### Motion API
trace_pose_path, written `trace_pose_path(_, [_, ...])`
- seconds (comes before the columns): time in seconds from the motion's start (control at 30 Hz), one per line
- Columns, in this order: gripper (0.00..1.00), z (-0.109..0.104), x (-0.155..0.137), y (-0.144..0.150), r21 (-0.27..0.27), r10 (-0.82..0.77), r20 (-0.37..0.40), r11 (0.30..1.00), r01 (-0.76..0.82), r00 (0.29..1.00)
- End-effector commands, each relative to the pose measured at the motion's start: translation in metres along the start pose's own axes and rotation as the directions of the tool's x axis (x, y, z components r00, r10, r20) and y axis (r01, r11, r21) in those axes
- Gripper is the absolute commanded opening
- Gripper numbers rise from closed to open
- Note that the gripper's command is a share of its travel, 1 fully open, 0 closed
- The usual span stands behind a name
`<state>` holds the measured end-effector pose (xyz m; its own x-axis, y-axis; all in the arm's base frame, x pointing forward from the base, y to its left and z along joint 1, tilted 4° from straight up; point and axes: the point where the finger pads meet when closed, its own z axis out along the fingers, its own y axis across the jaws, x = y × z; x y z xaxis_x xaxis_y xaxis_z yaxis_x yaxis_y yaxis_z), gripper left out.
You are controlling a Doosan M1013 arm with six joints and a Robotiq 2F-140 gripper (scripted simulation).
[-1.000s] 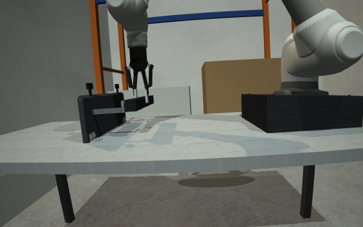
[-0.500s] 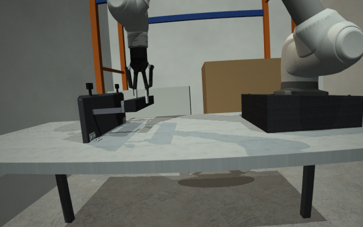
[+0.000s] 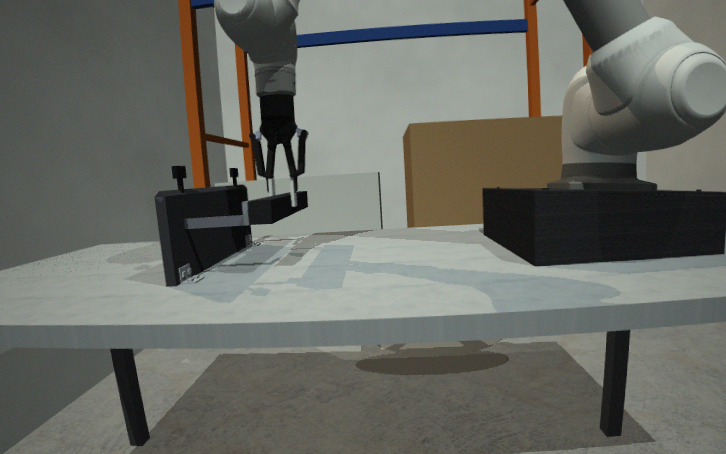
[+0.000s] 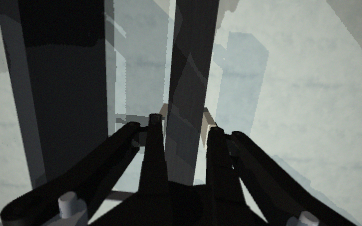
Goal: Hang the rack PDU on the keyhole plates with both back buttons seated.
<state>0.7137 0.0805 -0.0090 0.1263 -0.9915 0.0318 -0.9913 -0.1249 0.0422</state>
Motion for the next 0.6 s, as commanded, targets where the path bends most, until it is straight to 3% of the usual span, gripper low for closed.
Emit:
trace_pose_path(0.0, [0.0, -0.0023, -0.0015, 0.0004, 0.005, -0.007, -0.002, 1.0, 0.007, 1.0])
trace_pose_path(0.57, [0.0, -0.0033, -0.0015, 0.0048, -0.008, -0.006, -0.002, 1.0, 0.006, 1.0])
